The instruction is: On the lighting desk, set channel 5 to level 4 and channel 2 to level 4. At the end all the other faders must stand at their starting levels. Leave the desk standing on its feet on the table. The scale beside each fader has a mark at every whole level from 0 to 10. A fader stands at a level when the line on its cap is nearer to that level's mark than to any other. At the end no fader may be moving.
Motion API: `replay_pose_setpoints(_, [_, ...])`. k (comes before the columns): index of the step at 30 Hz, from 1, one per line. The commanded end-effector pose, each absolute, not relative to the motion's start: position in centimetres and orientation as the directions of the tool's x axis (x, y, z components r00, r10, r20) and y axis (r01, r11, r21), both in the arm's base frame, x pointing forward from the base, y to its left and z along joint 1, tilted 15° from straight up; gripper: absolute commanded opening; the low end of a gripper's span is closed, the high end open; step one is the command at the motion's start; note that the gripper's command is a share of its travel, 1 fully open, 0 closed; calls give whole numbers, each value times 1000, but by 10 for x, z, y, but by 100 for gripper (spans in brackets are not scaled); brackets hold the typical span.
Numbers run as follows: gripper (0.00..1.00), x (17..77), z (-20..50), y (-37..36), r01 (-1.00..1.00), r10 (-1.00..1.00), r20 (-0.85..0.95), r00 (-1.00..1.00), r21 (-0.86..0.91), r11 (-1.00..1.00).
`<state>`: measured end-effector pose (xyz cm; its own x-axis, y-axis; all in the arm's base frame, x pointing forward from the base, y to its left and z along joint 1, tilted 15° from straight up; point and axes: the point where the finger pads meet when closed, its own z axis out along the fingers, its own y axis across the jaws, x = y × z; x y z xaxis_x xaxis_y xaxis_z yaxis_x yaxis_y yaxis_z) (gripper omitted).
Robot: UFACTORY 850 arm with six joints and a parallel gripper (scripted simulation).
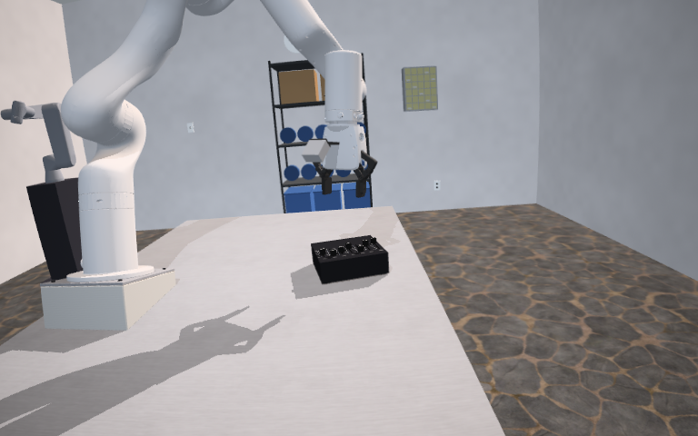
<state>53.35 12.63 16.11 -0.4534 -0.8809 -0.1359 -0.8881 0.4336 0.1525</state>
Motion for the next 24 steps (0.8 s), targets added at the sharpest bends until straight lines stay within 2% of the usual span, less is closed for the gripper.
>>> replay_pose_setpoints(1, [100,534,162,126,-980,-959,-206,-197,77,185])
replay_pose_setpoints(4, [100,534,162,126,-988,-965,-212,-152,63,142])
replay_pose_setpoints(5, [100,534,162,126,-1000,-972,-233,-23,21,19])
replay_pose_setpoints(6, [100,534,162,126,-1000,-971,-241,12,9,-15])
replay_pose_setpoints(10, [100,534,162,126,-999,-969,-247,34,2,-35])
replay_pose_setpoints(21, [100,533,157,124,-992,-961,-246,-123,40,117])
replay_pose_setpoints(24, [100,533,152,122,-966,-936,-240,-260,74,249])
